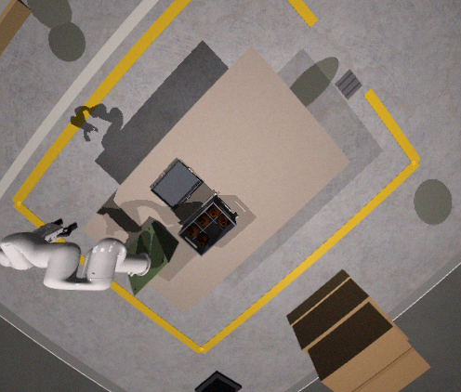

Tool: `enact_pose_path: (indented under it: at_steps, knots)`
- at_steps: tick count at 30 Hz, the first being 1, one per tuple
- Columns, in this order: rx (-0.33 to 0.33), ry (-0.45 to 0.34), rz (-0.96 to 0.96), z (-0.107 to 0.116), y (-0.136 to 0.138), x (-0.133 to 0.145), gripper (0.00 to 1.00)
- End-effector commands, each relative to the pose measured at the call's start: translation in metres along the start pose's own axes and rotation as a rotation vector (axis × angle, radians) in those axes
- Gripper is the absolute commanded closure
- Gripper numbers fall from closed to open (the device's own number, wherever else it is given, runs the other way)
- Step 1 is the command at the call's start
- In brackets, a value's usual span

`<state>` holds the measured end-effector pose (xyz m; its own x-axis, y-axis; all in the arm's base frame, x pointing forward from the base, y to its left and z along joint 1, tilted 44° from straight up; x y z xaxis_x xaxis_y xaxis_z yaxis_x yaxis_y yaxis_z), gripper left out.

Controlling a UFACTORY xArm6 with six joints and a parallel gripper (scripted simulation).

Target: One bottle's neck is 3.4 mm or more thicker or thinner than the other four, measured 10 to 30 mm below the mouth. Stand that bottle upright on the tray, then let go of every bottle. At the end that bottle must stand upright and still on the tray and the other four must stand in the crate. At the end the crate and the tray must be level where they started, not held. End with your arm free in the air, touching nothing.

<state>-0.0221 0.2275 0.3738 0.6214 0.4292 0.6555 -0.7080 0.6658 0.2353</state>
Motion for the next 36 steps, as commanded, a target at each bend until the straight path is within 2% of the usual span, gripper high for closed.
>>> enact_pose_path:
  at_steps: [1, 23, 27, 32, 34, 36]
  knots:
    - [0.002, 0.0, -0.002, 0.001, 0.0, 0.001, 0.0]
    - [0.01, 0.012, 0.001, 0.002, 0.005, -0.004, 0.0]
    - [0.034, 0.049, 0.012, 0.008, 0.017, -0.019, 0.0]
    - [0.081, 0.141, 0.039, 0.027, 0.044, -0.06, 0.0]
    - [0.081, 0.141, 0.039, 0.027, 0.044, -0.06, 0.0]
    - [0.101, 0.195, 0.057, 0.04, 0.055, -0.086, 0.0]
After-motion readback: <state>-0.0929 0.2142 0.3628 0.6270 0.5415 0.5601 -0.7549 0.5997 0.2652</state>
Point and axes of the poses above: the point where the finger pads meet when closed, its own z axis back along the fingers, its own y axis across the jaws, x = y × z, the point moved 2 cm from there along z, back along the fingers, and after that the axes turned 14 degrees about z, right-handed, at the moved point
